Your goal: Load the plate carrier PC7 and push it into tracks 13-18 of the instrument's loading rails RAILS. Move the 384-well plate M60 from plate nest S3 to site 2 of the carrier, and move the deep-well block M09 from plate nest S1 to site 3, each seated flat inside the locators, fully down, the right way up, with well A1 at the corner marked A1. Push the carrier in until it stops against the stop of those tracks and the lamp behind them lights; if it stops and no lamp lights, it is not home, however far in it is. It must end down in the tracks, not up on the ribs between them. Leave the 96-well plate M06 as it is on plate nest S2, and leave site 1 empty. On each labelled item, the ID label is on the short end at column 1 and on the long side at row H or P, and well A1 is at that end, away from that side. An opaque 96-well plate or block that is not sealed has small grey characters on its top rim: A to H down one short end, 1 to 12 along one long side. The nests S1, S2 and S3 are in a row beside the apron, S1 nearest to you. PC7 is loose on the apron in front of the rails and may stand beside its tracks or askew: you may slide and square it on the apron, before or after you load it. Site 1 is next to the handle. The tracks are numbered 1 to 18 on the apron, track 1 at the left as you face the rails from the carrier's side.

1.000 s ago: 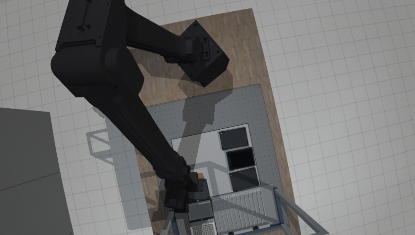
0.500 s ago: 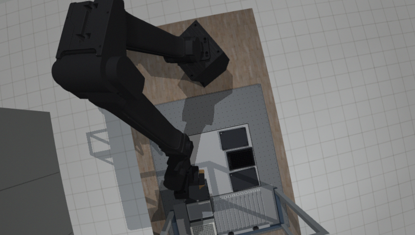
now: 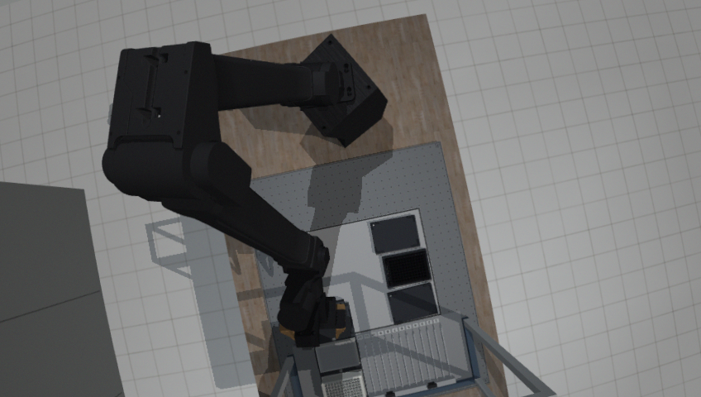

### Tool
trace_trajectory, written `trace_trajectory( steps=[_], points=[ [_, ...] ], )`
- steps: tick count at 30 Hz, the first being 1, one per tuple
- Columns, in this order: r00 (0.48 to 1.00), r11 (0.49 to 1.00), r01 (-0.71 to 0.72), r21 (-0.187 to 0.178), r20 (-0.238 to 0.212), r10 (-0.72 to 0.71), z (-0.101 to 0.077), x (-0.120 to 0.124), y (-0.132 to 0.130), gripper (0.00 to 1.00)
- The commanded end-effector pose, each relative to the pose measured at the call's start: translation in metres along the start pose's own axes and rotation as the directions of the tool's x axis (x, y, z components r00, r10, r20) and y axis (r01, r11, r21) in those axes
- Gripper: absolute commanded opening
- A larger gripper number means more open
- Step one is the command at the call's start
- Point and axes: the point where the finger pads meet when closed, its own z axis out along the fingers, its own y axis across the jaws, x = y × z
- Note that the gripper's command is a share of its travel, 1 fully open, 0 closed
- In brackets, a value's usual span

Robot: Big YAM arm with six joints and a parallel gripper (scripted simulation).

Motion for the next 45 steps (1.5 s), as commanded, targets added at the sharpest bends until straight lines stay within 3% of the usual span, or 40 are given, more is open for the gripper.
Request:
trace_trajectory(
  steps=[1, 45],
  points=[
    [1.000, 1.000, -0.003, -0.020, 0.007, 0.003, 0.016, -0.013, 0.015, 1.00],
    [1.000, 1.000, -0.004, -0.020, 0.022, 0.005, 0.136, -0.106, 0.052, 1.00]
  ],
)
